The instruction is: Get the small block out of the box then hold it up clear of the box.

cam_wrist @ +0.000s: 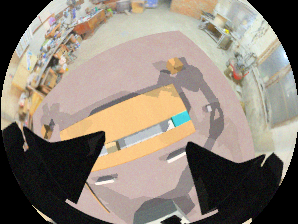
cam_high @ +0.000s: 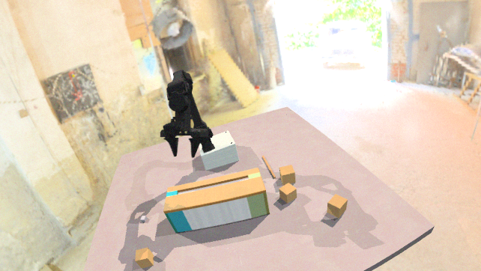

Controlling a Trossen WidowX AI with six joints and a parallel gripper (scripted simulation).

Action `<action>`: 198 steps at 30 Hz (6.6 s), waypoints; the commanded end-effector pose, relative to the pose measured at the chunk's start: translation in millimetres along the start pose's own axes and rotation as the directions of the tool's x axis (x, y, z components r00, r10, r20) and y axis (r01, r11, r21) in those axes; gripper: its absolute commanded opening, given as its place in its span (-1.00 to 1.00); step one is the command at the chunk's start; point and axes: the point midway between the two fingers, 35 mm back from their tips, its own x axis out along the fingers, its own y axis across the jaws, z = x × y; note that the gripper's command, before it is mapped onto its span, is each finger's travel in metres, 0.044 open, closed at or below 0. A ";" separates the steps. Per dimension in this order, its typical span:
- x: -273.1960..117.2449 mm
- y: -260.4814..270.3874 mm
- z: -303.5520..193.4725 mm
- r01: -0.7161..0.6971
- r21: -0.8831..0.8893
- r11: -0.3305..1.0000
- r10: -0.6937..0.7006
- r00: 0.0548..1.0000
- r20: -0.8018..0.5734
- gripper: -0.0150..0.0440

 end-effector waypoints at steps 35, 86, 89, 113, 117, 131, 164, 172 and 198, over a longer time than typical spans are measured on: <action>100.8 15.5 -95.9 0.422 0.759 0.495 0.260 0.761 -0.594 0.86; 139.5 44.5 -137.1 0.417 0.760 0.498 0.261 0.764 -0.590 0.86; 137.6 51.9 -140.9 0.417 0.760 0.498 0.262 0.763 -0.590 0.86; 121.8 114.5 -173.0 0.417 0.760 0.498 0.268 0.760 -0.592 0.86; 119.0 125.2 -178.5 0.417 0.760 0.498 0.269 0.759 -0.593 0.86; 67.0 136.2 -156.1 0.413 0.759 0.504 0.271 0.759 -0.592 0.86; 39.5 149.0 -184.1 -0.358 -0.933 -0.028 0.193 0.914 -0.356 0.47; 34.6 149.9 -189.9 -0.157 -0.829 -0.537 0.184 0.937 -0.297 0.47; 20.1 151.4 -202.6 0.228 0.441 -0.868 0.185 0.973 -0.138 0.47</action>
